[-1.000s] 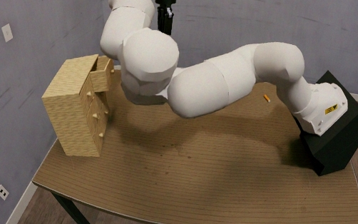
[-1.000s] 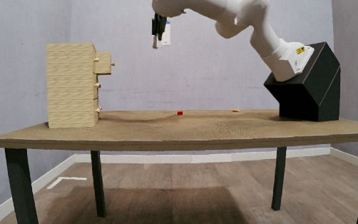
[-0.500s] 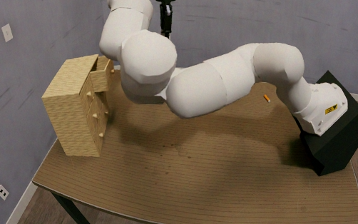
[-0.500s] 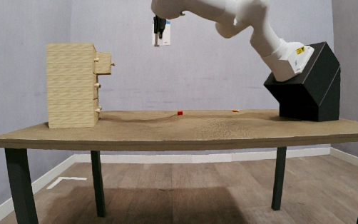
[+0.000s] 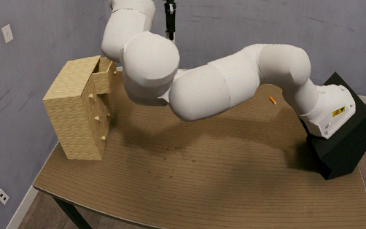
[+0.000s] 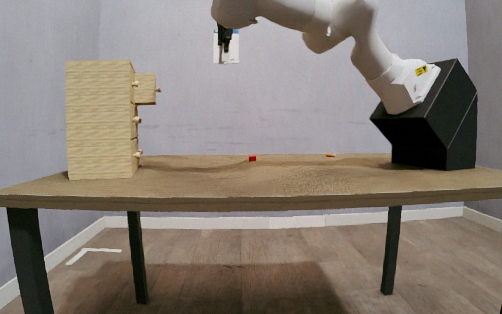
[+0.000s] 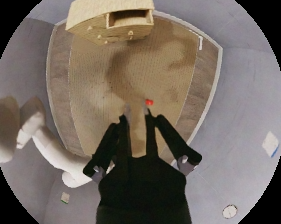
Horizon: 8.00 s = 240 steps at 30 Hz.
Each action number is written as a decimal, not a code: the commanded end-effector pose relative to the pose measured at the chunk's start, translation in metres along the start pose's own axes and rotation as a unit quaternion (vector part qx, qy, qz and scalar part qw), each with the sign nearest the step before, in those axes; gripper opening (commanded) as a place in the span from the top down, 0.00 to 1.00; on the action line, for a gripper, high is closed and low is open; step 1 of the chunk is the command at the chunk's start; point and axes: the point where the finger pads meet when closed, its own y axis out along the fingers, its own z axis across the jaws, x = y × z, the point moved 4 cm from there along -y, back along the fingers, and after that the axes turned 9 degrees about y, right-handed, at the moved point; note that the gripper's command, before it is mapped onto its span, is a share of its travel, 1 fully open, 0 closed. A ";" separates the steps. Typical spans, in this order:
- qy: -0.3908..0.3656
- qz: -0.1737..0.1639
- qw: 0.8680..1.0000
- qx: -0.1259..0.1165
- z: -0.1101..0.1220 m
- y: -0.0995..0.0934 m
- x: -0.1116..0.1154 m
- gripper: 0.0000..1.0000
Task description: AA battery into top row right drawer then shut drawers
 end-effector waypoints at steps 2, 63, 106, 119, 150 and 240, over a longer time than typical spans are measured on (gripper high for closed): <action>0.023 -0.005 1.000 -0.001 -0.001 -0.001 0.001 0.72; 0.049 -0.014 0.999 0.004 -0.001 -0.006 0.004 0.72; -0.220 -0.009 0.973 0.063 -0.015 -0.048 -0.005 0.72; -0.286 -0.009 0.955 0.078 -0.018 -0.060 -0.006 0.72; -0.437 -0.012 0.892 0.114 -0.021 -0.089 -0.003 0.72; -0.832 -0.064 0.503 0.224 0.020 -0.175 0.062 0.72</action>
